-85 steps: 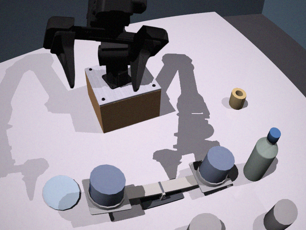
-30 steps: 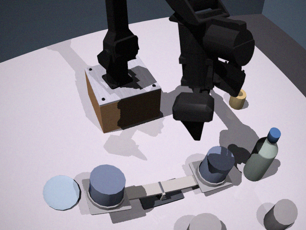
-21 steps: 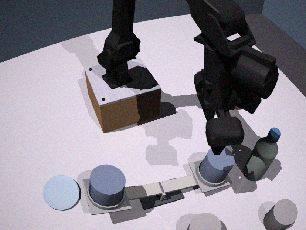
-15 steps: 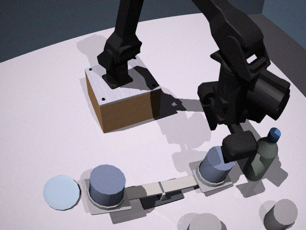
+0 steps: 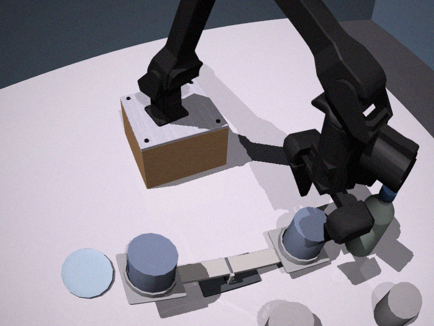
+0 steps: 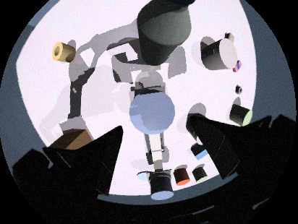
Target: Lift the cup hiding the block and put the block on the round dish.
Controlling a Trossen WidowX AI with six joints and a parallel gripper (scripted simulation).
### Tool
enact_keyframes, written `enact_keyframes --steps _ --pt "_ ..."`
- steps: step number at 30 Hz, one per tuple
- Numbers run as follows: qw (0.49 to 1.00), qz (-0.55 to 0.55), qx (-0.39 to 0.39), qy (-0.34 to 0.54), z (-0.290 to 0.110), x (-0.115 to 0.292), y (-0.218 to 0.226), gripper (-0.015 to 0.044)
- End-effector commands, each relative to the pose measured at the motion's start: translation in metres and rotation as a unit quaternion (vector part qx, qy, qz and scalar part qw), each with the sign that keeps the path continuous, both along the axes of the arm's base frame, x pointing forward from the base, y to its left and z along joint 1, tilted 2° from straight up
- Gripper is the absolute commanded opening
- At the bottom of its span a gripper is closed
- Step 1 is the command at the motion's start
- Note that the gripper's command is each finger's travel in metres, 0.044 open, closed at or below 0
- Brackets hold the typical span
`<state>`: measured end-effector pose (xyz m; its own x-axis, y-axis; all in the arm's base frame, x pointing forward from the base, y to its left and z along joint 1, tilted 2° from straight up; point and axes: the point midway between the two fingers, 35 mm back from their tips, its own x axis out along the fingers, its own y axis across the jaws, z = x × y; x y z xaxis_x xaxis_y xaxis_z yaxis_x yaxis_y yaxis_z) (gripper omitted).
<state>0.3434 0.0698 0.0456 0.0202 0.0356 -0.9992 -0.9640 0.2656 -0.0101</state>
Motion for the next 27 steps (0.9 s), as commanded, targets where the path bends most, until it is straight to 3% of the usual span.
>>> enact_keyframes --steps 1,27 --pt "1.000 0.002 0.001 0.008 -0.008 -0.002 0.001 0.0440" --pt "1.000 0.002 0.001 0.008 -0.048 -0.001 0.002 0.0440"
